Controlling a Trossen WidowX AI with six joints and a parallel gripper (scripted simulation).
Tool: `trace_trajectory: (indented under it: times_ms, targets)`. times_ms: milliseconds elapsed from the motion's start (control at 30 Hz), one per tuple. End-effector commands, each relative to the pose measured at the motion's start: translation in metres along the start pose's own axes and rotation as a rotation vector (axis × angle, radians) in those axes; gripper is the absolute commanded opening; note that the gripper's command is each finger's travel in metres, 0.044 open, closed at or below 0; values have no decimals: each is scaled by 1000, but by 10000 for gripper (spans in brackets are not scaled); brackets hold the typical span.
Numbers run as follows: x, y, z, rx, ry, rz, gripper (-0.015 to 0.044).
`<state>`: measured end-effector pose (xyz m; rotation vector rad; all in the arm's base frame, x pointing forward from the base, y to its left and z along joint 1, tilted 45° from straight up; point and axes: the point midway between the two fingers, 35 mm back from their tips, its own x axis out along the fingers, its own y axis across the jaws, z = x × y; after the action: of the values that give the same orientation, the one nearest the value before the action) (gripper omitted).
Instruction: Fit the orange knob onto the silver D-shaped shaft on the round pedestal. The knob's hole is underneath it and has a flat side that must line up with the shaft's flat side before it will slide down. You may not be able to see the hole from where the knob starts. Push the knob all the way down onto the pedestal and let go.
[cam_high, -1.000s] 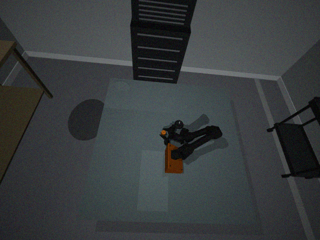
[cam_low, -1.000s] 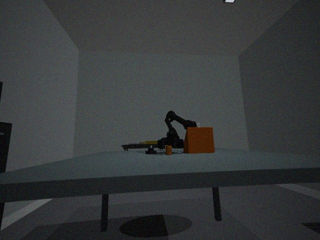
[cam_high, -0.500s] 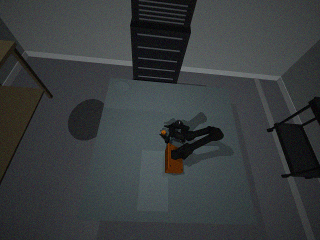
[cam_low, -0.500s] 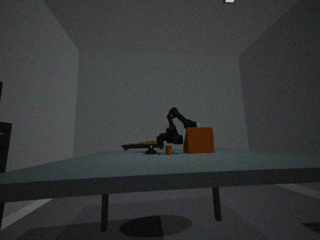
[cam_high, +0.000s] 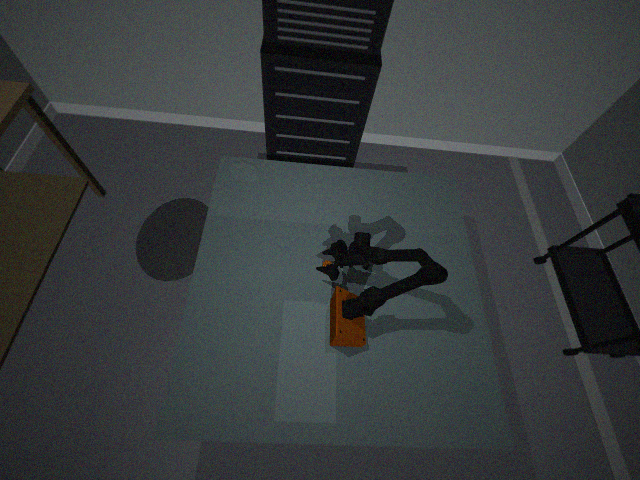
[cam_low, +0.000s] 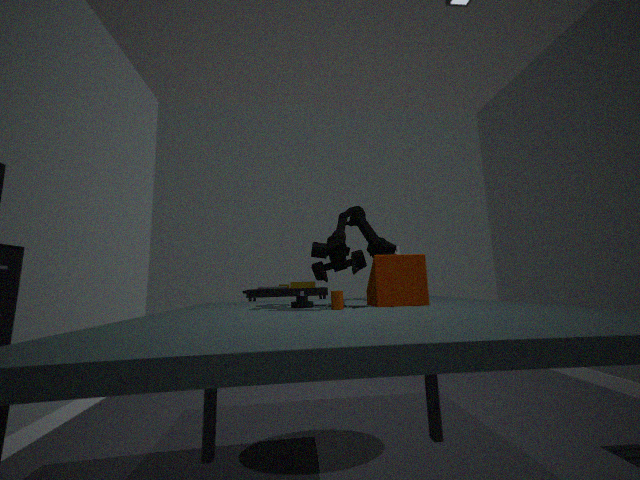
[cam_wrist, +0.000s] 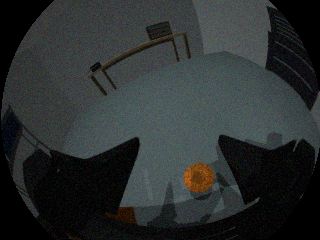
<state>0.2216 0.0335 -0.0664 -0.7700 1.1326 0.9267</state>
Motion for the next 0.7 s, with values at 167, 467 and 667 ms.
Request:
trace_trajectory:
  times_ms: [167, 467, 667]
  targets:
    - [-14, 3, 12, 59, 800, -114, 440]
    - [-28, -3, 32, -6, 958, -278, 440]
    - [-28, -3, 32, -6, 958, -278, 440]
